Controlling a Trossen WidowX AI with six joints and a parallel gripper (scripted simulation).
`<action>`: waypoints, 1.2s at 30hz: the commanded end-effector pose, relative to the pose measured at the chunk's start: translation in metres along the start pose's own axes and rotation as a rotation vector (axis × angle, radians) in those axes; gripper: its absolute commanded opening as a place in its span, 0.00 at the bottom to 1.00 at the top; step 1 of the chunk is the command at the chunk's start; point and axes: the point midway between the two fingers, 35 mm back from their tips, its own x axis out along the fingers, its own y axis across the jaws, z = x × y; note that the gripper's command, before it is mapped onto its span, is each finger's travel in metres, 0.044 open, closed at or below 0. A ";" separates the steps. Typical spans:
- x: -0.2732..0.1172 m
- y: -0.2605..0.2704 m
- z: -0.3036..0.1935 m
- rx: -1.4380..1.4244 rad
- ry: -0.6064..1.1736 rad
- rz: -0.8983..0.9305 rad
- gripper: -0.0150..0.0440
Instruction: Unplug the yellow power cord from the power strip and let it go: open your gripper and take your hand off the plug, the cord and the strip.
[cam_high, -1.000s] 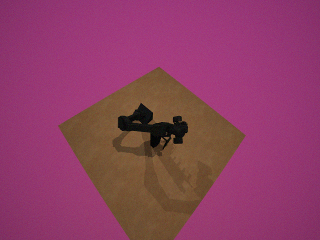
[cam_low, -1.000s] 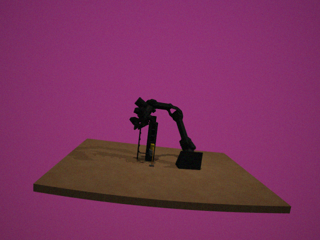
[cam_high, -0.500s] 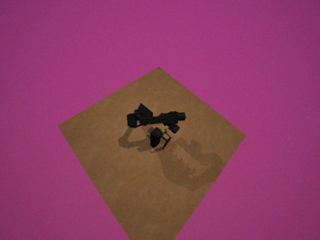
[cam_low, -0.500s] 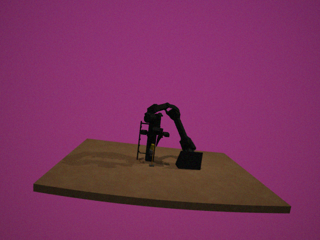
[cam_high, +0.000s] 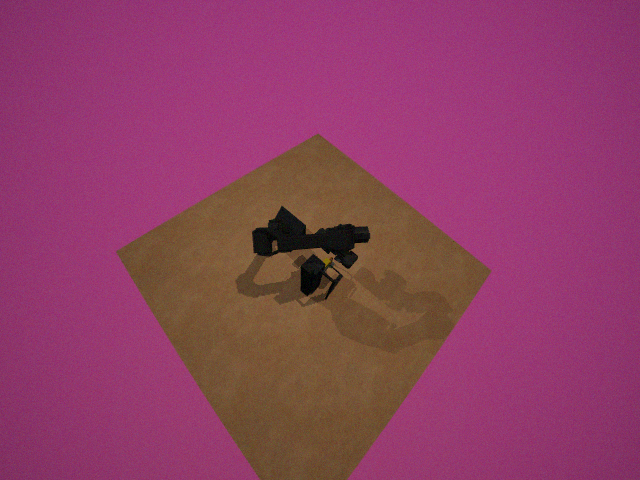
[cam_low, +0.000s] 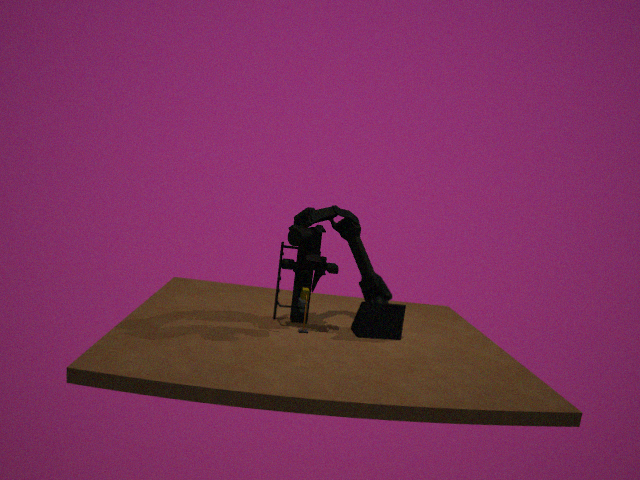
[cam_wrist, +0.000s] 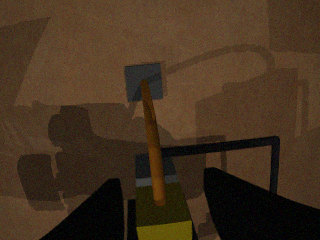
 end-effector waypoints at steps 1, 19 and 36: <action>0.000 0.000 -0.007 -0.003 0.004 -0.001 0.53; 0.000 0.001 -0.033 -0.004 0.006 -0.001 0.53; 0.010 0.000 -0.033 0.002 0.002 0.000 0.38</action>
